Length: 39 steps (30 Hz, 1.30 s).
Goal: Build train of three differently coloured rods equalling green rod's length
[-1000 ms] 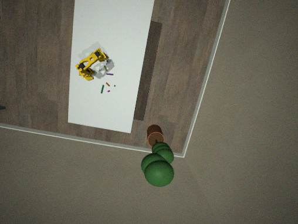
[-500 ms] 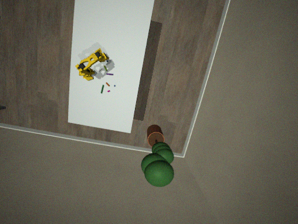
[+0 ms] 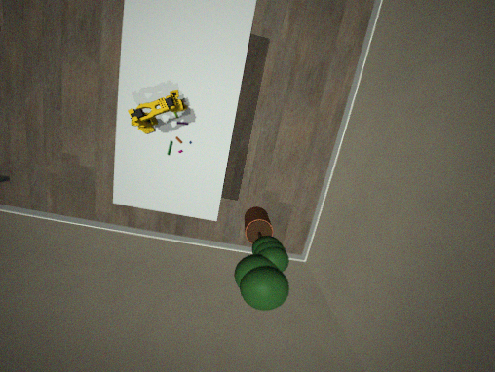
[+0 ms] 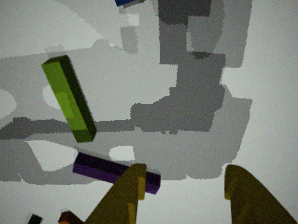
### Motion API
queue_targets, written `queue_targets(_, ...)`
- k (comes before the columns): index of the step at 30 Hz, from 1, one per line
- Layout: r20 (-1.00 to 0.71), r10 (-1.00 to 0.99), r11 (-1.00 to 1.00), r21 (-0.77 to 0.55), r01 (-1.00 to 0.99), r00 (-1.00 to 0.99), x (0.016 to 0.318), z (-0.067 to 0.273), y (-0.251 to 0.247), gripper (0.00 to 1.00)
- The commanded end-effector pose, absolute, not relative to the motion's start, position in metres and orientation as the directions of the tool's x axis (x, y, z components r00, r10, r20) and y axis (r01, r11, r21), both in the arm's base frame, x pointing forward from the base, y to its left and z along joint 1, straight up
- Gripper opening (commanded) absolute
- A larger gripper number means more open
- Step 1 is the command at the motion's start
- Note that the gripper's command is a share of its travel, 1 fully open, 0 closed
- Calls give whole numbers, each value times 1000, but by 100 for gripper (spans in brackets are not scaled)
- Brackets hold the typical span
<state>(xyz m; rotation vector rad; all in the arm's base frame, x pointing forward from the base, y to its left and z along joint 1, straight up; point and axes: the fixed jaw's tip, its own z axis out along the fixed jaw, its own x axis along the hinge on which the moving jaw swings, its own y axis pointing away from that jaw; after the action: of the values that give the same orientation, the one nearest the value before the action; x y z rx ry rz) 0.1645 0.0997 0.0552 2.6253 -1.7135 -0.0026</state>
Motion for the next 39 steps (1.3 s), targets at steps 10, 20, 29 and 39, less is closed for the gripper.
queue_targets(10, -18, -995, -93, -103, -990, 96, 199, 74, 55, 18)
queue_targets(20, -21, -988, 155, -103, -983, -153, 208, 74, 11, 18)
queue_targets(29, -24, -931, 364, -102, -926, -363, 208, 73, -29, 18)
queue_targets(39, -27, -809, 587, -102, -803, -587, 199, 73, -75, 18)
